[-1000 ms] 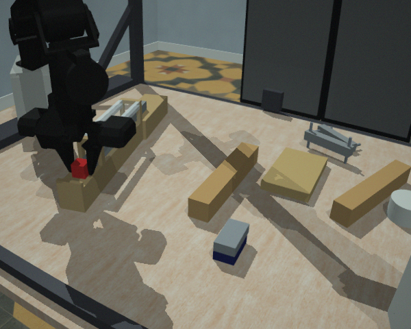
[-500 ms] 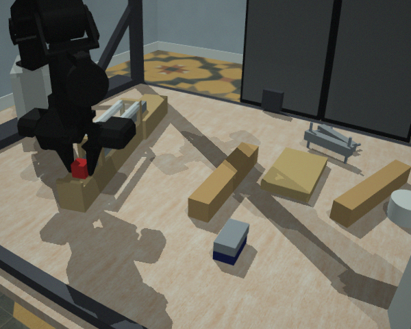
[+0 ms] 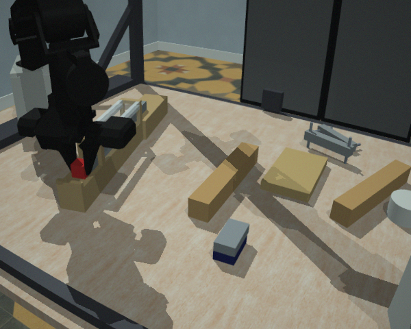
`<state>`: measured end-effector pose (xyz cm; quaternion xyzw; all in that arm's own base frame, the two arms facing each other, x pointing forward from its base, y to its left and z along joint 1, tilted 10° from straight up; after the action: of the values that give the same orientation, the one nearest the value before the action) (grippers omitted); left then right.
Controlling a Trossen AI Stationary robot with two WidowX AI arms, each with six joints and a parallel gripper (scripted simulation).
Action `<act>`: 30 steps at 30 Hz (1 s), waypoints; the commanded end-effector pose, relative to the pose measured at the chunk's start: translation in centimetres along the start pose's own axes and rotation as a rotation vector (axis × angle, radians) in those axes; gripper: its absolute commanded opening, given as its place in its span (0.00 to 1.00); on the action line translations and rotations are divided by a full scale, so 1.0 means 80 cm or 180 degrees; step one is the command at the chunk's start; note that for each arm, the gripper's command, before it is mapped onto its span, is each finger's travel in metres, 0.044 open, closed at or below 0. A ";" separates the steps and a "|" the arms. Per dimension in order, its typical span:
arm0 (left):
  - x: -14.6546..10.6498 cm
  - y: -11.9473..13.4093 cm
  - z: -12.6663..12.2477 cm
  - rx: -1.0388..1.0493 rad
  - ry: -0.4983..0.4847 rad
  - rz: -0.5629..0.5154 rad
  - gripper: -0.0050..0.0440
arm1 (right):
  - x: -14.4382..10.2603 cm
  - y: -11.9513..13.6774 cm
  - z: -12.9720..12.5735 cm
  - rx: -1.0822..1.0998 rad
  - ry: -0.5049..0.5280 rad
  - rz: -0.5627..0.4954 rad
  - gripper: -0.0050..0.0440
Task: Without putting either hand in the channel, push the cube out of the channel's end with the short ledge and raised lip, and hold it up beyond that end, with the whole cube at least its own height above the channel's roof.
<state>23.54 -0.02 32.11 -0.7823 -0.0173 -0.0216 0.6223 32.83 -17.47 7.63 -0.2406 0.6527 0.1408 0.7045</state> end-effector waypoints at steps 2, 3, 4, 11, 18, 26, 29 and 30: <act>-0.002 -0.010 -0.002 -0.0012 0.0015 -0.0083 0.10 | -0.011 -0.005 0.002 -0.0013 -0.0038 -0.0089 0.10; -0.002 -0.010 -0.002 -0.0012 0.0015 -0.0083 0.10 | -0.011 -0.005 0.002 -0.0013 -0.0038 -0.0089 0.10; -0.002 -0.010 -0.002 -0.0012 0.0015 -0.0083 0.10 | -0.011 -0.005 0.002 -0.0013 -0.0038 -0.0089 0.10; -0.002 -0.010 -0.002 -0.0012 0.0015 -0.0083 0.10 | -0.028 -0.019 -0.008 -0.0003 -0.0058 -0.0114 0.10; -0.002 -0.010 -0.002 -0.0012 0.0015 -0.0083 0.10 | -0.036 -0.024 -0.013 -0.0005 -0.0068 -0.0112 0.10; -0.002 -0.010 -0.002 -0.0012 0.0015 -0.0083 0.10 | -0.039 -0.021 -0.008 -0.0005 -0.0070 -0.0119 0.10; -0.002 -0.010 -0.002 -0.0012 0.0015 -0.0083 0.10 | -0.047 -0.020 -0.007 -0.0004 -0.0072 -0.0119 0.10; -0.002 -0.010 -0.002 -0.0012 0.0015 -0.0083 0.10 | -0.052 -0.020 -0.006 0.0001 -0.0077 -0.0126 0.10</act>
<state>23.54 -0.02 32.11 -0.7823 -0.0173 -0.0216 0.6223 32.39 -18.70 9.63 -0.2413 0.6552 0.1417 0.7017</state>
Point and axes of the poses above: on each arm, the point midway between the two fingers, 35 mm back from their tips, its own x axis out along the fingers, its own z axis across the jaws, y = z × x, the point moved 8 cm from there along -x, back along the fingers, and after that the axes turned 13 degrees about -x, right-handed, at the moved point
